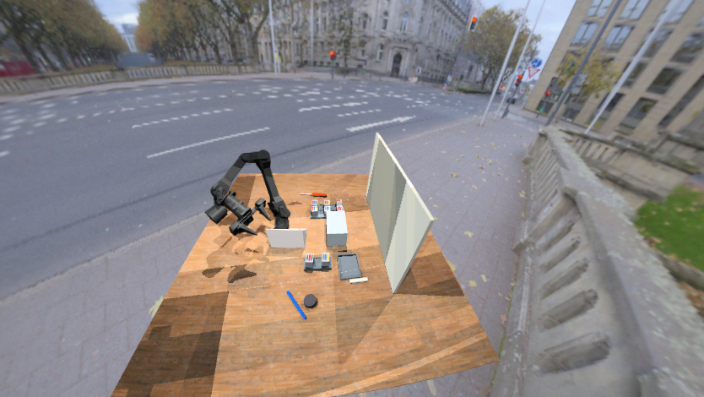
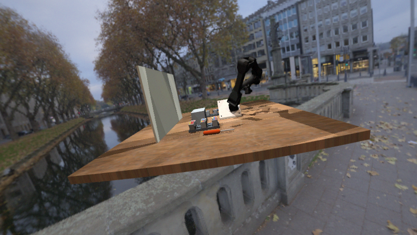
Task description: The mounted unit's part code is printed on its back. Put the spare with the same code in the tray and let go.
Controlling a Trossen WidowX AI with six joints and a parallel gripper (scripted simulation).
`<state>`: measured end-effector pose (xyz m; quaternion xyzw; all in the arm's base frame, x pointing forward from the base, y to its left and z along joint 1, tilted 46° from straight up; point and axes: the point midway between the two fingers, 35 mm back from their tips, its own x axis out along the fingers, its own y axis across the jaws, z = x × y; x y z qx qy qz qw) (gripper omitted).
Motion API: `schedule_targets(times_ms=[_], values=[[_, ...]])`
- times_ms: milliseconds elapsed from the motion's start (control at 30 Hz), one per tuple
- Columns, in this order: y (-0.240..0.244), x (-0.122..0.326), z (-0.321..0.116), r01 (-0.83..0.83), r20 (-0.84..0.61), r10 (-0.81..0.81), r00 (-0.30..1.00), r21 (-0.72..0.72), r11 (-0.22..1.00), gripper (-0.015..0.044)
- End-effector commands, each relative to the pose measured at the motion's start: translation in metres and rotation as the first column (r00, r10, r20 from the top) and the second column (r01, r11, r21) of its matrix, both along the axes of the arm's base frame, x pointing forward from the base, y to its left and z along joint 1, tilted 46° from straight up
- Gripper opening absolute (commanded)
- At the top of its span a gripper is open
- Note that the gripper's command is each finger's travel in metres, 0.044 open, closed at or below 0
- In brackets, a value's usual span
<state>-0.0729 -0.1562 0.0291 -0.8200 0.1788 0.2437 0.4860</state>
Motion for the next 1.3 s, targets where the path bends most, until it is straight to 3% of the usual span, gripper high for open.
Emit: schedule_targets(times_ms=[0, 233, 500, 667, 833, 967, 1100, 1267], values=[[0.000, 0.000, 0.000, 0.000, 0.000, 0.000, 1.000, 0.000, 1.000, 0.0426], [-0.002, 0.005, 0.000, -0.039, -0.005, 0.039, 0.999, -0.015, 0.999, 0.0440], [-0.041, 0.039, 0.005, -0.454, -0.088, 0.448, 0.890, -0.273, 0.848, 0.0440], [-0.066, 0.078, 0.013, -0.715, -0.202, 0.717, 0.668, -0.441, 0.542, 0.0440], [-0.081, 0.125, 0.021, -0.813, -0.325, 0.861, 0.391, -0.561, 0.157, 0.0440], [-0.082, 0.171, 0.029, -0.760, -0.416, 0.888, 0.196, -0.636, -0.130, 0.0440], [-0.080, 0.201, 0.034, -0.667, -0.485, 0.872, 0.064, -0.671, -0.324, 0.0440], [-0.071, 0.258, 0.042, -0.383, -0.622, 0.769, -0.151, -0.680, -0.625, 0.0440]])
